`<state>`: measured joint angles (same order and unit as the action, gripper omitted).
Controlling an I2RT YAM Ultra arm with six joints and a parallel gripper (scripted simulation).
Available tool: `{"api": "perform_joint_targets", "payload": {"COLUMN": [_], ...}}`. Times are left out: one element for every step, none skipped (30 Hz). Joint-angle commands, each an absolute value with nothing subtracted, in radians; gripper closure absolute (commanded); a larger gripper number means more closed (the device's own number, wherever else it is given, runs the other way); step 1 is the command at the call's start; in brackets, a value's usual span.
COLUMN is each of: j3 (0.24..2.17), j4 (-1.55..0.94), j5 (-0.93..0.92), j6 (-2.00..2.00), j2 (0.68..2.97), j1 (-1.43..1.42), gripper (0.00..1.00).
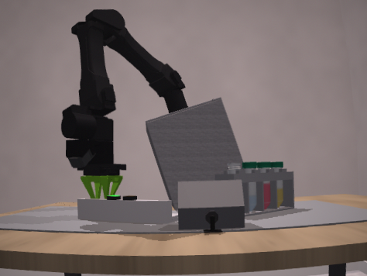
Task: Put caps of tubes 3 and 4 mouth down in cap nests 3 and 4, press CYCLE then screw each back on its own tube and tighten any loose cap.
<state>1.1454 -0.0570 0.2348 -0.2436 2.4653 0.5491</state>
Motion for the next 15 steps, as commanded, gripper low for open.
{"api": "perform_joint_targets", "payload": {"j3": [1.123, 1.123, 1.123, 1.116, 1.110, 1.104, 1.098, 1.093, 1.088, 1.083, 1.079, 1.075, 1.072, 1.069, 1.066], "j4": [-0.105, -0.105, -0.105, -0.117, -0.129, -0.141, -0.153, -0.166, -0.179, -0.193, -0.206, -0.220, -0.234, -0.249, -0.264], "j5": [0.237, 0.237, 0.237, 0.238, 0.239, 0.239, 0.240, 0.241, 0.241, 0.242, 0.242, 0.243, 0.244, 0.244, 0.245], "j6": [-0.231, -0.231, -0.231, -0.228, -0.224, -0.221, -0.218, -0.214, -0.211, -0.207, -0.204, -0.200, -0.197, -0.193, -0.190], "j2": [2.387, 2.387, 2.387, 2.370, 2.352, 2.335, 2.317, 2.300, 2.283, 2.266, 2.249, 2.232, 2.215, 2.198, 2.182], "j1": [0.532, 0.532, 0.532, 0.529, 0.525, 0.522, 0.519, 0.515, 0.512, 0.508, 0.505, 0.501, 0.498, 0.495, 0.491], "gripper": [1.00, 1.00, 1.00, 1.00, 1.00, 1.00, 1.00, 1.00, 1.00, 1.00, 1.00, 1.00, 1.00, 1.00, 1.00]}}
